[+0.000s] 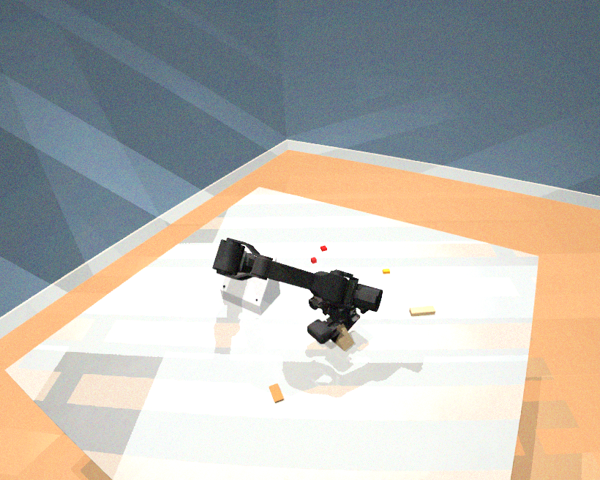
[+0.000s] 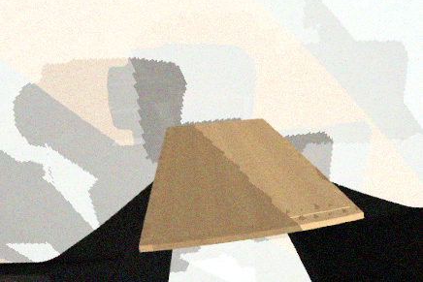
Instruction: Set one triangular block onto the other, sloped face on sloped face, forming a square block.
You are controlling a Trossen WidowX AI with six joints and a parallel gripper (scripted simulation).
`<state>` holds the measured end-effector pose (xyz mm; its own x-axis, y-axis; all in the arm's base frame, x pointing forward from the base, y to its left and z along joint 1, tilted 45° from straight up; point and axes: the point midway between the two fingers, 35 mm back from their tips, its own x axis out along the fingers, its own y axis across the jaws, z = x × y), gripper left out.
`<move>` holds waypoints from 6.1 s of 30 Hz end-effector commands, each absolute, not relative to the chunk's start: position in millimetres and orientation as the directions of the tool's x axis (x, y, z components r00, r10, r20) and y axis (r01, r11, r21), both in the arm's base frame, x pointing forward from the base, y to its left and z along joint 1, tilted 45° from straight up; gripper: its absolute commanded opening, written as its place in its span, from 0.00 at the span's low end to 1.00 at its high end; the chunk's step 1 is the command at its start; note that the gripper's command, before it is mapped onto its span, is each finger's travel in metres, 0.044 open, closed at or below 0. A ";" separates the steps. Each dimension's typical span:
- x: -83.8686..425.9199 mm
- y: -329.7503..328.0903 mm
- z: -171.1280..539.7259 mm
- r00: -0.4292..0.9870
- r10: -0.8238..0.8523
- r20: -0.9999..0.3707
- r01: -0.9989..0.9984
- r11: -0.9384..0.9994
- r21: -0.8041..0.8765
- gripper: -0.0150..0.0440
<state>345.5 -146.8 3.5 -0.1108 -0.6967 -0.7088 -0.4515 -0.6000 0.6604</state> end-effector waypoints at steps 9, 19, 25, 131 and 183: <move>349.5 -139.8 11.0 -0.095 -0.698 -0.710 -0.479 -0.593 0.647 0.25; 349.4 -139.9 11.0 -0.095 -0.698 -0.709 -0.631 -0.509 0.585 0.25; 349.3 -139.9 11.0 -0.094 -0.699 -0.708 -0.762 -0.407 0.503 0.25; 348.8 -139.8 11.1 -0.096 -0.703 -0.704 -0.973 0.216 -0.083 0.25; 348.8 -139.8 11.1 -0.096 -0.703 -0.704 -0.973 0.216 -0.083 0.25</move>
<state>348.8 -139.3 10.7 -0.0962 -0.6992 -0.7084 -0.9733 0.2150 -0.0800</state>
